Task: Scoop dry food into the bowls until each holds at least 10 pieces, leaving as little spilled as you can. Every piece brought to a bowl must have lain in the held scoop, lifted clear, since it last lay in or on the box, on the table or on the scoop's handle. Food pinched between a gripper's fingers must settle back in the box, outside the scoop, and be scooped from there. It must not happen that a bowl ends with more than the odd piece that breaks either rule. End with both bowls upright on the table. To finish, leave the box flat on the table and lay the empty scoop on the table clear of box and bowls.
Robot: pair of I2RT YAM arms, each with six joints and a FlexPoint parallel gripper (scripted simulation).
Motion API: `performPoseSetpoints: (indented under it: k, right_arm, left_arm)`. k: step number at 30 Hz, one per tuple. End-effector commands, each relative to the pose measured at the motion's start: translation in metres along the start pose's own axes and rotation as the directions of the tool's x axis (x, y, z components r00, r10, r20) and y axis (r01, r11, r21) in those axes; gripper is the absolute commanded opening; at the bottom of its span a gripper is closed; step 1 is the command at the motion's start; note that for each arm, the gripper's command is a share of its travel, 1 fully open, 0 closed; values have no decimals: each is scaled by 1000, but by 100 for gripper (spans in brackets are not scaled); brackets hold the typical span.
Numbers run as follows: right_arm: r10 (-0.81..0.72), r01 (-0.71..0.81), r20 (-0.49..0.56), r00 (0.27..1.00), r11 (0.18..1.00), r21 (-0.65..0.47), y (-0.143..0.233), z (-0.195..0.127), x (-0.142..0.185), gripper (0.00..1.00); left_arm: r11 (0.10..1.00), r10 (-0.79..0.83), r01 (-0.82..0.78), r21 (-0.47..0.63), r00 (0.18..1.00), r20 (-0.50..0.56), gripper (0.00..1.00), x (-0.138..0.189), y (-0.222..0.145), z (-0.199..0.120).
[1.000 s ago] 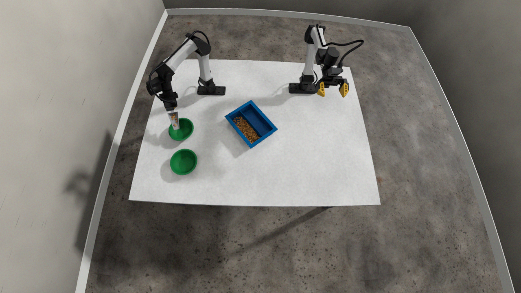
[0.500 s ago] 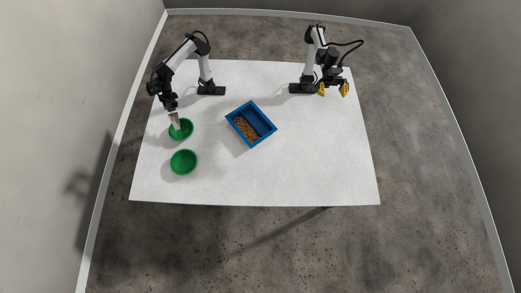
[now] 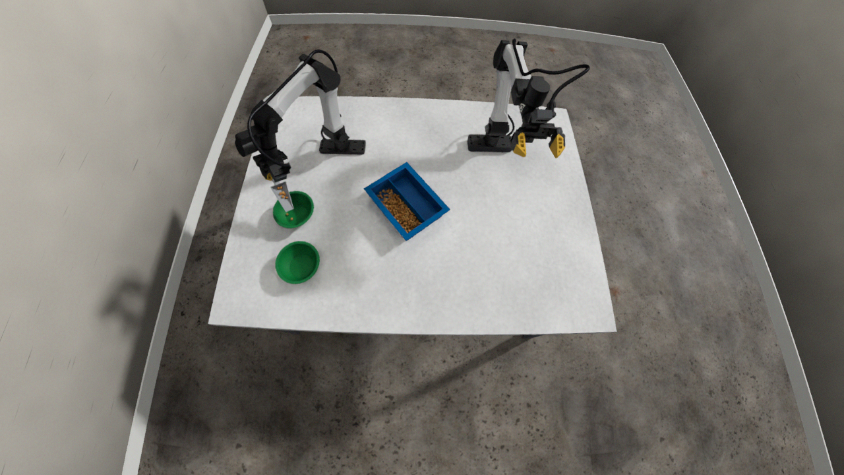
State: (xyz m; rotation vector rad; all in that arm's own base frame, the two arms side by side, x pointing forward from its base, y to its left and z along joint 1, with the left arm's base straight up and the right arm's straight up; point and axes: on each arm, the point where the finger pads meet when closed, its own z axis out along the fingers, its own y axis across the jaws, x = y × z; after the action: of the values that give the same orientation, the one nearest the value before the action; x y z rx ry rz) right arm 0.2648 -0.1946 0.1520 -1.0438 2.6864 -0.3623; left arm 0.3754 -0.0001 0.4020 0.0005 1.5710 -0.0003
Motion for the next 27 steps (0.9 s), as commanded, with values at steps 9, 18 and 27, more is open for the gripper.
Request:
performPoseSetpoints:
  k: [9,18,27]
  right_arm:
    - [-178,179,-20,984,981,75,-26,-5,-6,0]
    - [-271,274,-39,962,955,119,-35,-16,-10,0]
    - [-283,294,-89,955,945,144,-20,-17,-12,0]
  left_arm:
    - [1000,-1,1,0,1000,19,100,-7,0,-2]
    - [1000,-1,1,0,1000,19,100,-7,0,-2]
    - [1000,-1,1,0,1000,19,100,-7,0,-2]
